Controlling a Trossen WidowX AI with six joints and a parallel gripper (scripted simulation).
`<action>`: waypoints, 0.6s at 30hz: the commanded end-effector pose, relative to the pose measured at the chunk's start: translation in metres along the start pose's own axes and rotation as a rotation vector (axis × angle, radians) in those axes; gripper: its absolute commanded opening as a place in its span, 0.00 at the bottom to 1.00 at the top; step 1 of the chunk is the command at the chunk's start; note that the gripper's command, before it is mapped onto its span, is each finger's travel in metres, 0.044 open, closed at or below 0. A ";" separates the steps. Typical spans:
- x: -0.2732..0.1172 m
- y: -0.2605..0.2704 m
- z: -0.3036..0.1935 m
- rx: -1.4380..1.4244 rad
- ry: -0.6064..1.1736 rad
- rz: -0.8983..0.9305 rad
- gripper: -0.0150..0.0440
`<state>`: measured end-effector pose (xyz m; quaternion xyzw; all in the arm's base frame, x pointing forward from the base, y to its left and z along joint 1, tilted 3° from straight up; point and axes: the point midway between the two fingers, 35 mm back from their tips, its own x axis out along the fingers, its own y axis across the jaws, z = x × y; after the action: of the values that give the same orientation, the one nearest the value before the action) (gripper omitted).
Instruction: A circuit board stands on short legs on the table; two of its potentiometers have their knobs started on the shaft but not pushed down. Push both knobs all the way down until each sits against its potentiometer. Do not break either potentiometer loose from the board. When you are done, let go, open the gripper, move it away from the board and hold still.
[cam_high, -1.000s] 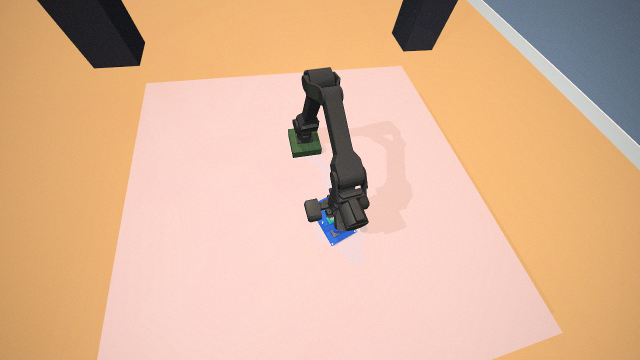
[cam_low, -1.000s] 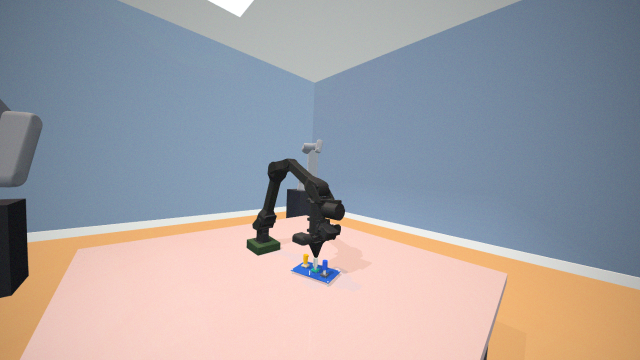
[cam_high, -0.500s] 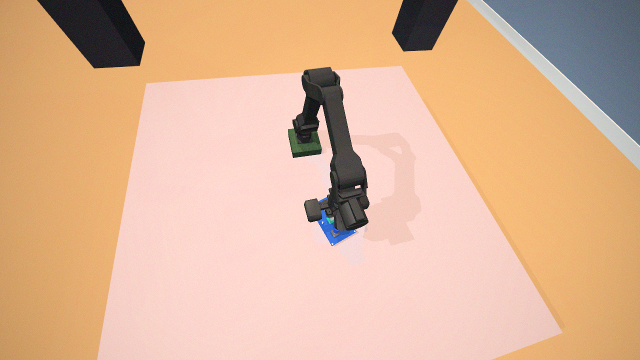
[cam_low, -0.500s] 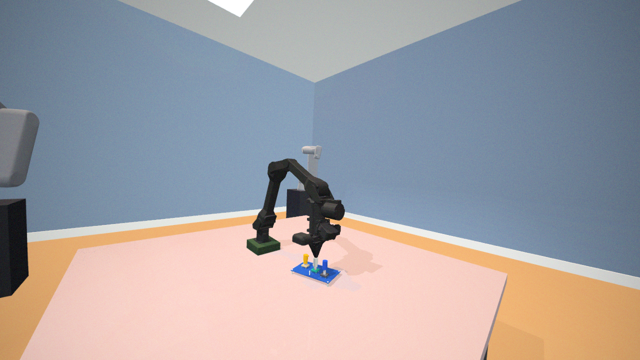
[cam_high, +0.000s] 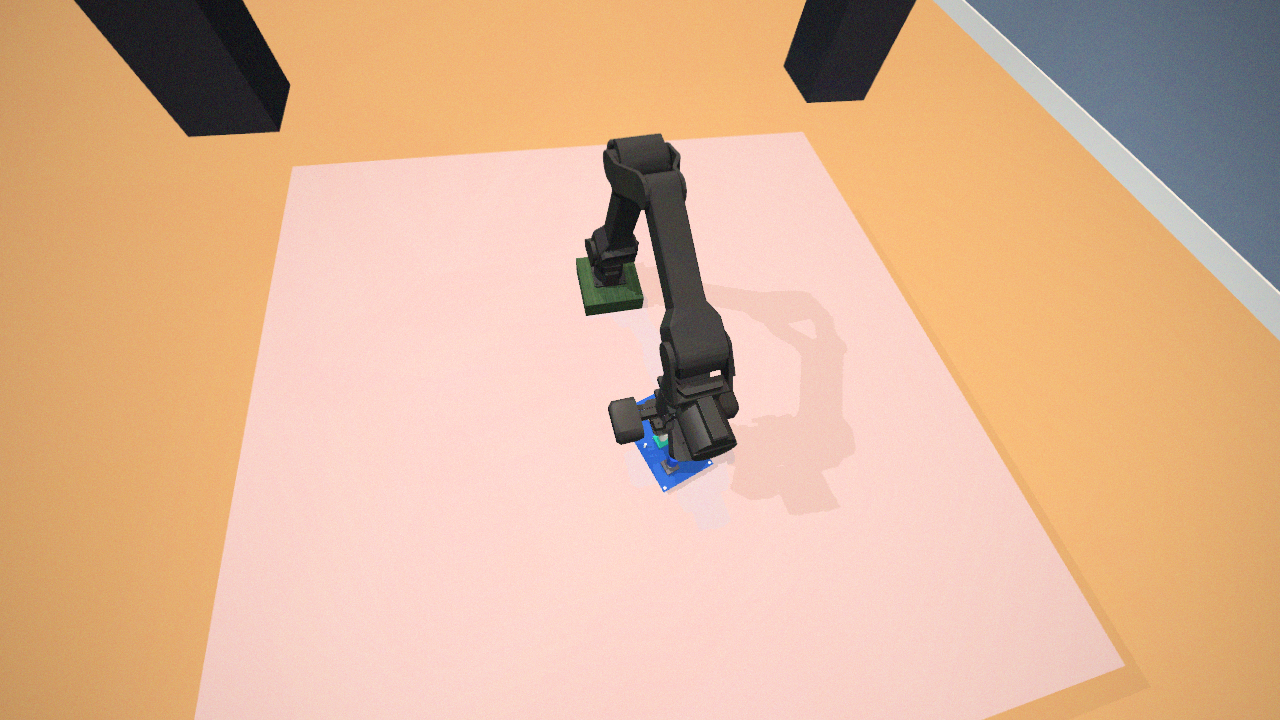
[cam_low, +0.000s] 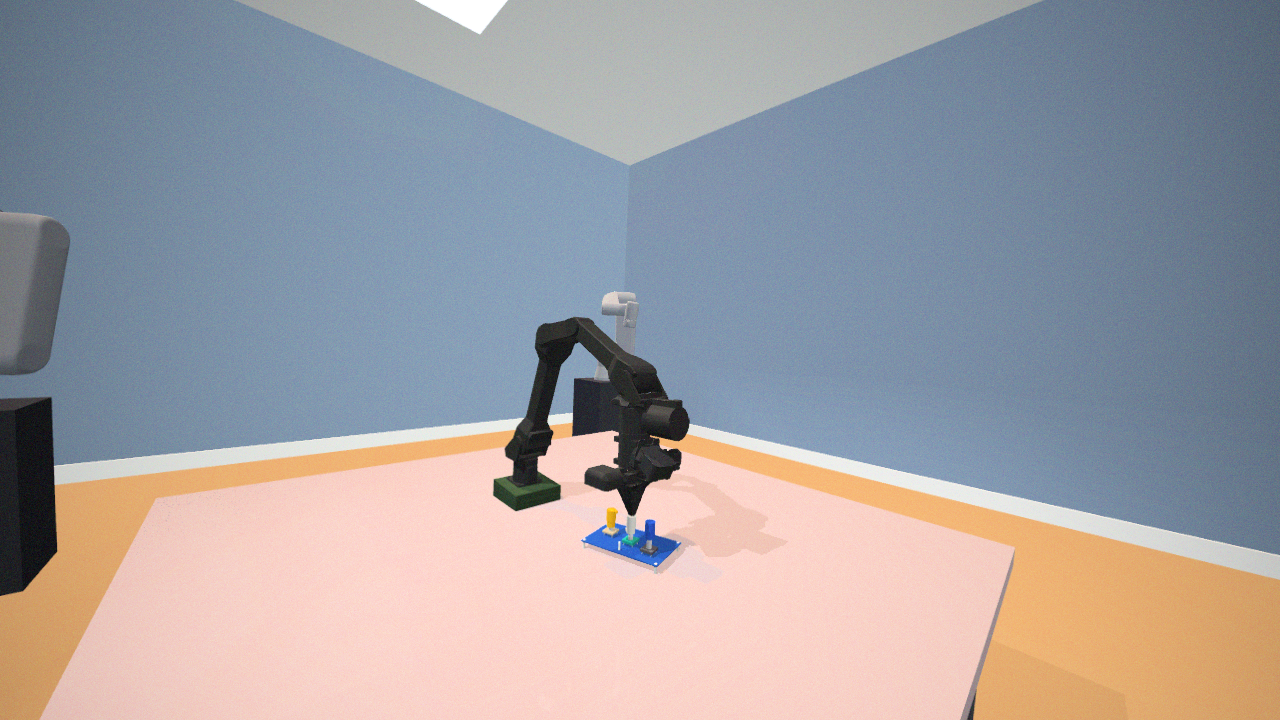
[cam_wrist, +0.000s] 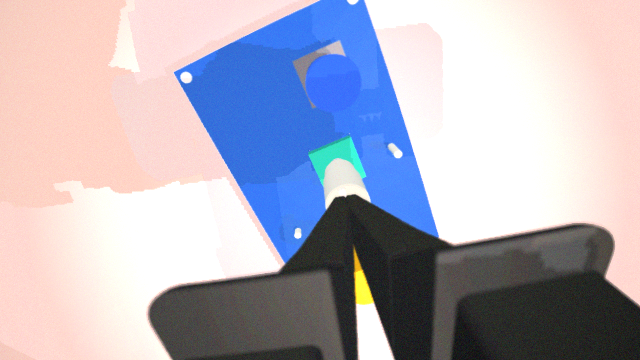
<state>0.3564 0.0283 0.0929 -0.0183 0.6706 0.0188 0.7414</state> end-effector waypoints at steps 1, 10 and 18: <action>0.007 -0.001 0.001 0.003 0.004 -0.003 0.25; 0.008 -0.001 0.001 0.003 0.004 -0.003 0.25; 0.010 -0.001 0.001 0.003 0.004 -0.003 0.25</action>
<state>0.3563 0.0283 0.0920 -0.0183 0.6700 0.0188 0.7419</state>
